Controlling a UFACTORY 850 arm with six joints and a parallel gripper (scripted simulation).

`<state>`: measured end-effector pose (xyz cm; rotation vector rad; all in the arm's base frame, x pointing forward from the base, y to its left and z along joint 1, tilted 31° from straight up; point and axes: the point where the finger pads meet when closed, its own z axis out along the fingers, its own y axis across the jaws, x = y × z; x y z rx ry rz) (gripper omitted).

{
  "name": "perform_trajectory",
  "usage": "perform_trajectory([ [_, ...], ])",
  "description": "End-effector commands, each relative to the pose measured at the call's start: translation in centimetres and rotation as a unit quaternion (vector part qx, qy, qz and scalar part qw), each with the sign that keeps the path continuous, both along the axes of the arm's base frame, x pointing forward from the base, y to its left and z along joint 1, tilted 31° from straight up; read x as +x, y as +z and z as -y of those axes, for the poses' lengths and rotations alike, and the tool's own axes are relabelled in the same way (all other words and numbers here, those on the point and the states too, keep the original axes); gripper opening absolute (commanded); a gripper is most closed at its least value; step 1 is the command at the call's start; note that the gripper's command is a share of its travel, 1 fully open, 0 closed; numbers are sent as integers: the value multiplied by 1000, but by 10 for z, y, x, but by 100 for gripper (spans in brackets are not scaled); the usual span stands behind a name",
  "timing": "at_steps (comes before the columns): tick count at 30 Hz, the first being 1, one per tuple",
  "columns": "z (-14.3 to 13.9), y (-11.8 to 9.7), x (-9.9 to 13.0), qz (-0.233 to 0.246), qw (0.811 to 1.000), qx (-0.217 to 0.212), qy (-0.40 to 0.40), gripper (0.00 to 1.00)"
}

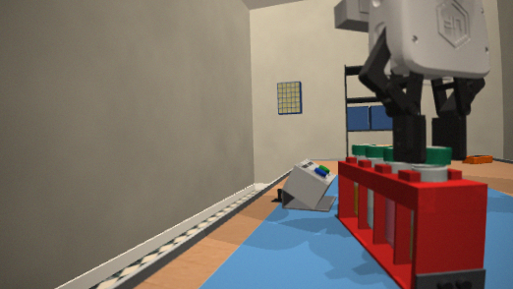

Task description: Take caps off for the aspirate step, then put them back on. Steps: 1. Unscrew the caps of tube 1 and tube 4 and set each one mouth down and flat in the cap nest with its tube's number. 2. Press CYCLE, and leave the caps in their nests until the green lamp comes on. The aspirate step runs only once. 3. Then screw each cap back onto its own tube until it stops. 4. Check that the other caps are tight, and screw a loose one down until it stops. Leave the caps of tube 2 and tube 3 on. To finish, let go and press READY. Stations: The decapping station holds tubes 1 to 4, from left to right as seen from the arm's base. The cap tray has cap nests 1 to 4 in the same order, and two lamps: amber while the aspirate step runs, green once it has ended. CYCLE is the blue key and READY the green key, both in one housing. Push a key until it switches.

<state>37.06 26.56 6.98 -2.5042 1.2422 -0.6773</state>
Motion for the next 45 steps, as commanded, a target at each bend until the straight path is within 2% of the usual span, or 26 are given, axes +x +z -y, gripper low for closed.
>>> perform_trajectory([
  [1, 0, 0, 0, 0, 1000, -1, 0, 46],
  [4, 0, 0, 0, 0, 1000, 0, 0, 46],
  [7, 0, 2, -1, -3, 992, 64, -107, 46],
  [8, 0, 2, -1, -4, 991, 67, -112, 46],
  [26, 0, 6, -4, -4, 991, 67, -112, 46],
  [27, 0, 6, -4, -4, 991, 67, -112, 0],
  [41, 0, 6, -4, -4, 992, 67, -112, 0],
  [45, 0, 16, -10, -4, 991, 67, -112, 0],
])
